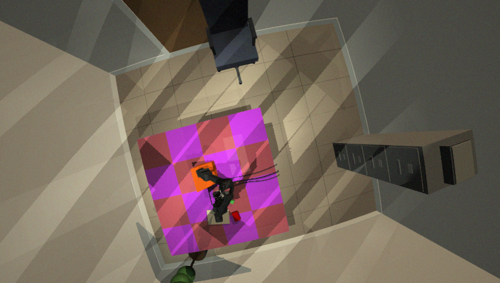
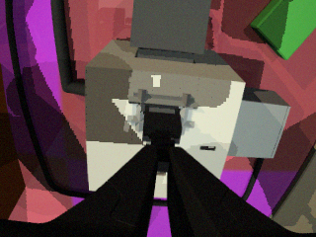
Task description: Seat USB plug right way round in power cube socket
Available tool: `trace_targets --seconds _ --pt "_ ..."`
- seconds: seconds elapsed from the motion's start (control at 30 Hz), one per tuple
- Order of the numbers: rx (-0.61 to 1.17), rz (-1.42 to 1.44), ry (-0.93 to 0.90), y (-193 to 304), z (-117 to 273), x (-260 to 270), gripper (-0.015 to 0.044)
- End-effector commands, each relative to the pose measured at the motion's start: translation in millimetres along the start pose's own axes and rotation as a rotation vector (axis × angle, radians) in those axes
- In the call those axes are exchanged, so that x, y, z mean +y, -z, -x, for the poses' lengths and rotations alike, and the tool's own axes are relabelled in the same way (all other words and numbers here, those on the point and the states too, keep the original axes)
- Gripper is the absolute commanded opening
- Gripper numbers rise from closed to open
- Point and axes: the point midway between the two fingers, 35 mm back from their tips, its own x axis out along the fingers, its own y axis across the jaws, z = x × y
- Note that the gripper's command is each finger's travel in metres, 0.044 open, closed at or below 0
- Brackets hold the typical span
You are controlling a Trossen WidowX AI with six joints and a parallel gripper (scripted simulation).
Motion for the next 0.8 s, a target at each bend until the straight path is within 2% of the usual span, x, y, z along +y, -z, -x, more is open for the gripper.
trace_targets --seconds 0.0,0.77 --pt "0.003 -0.004 0.001 0.7 -0.8 -0.3 0.0" --pt "0.003 -0.004 0.001 0.5 -3.6 -0.3 0.0"
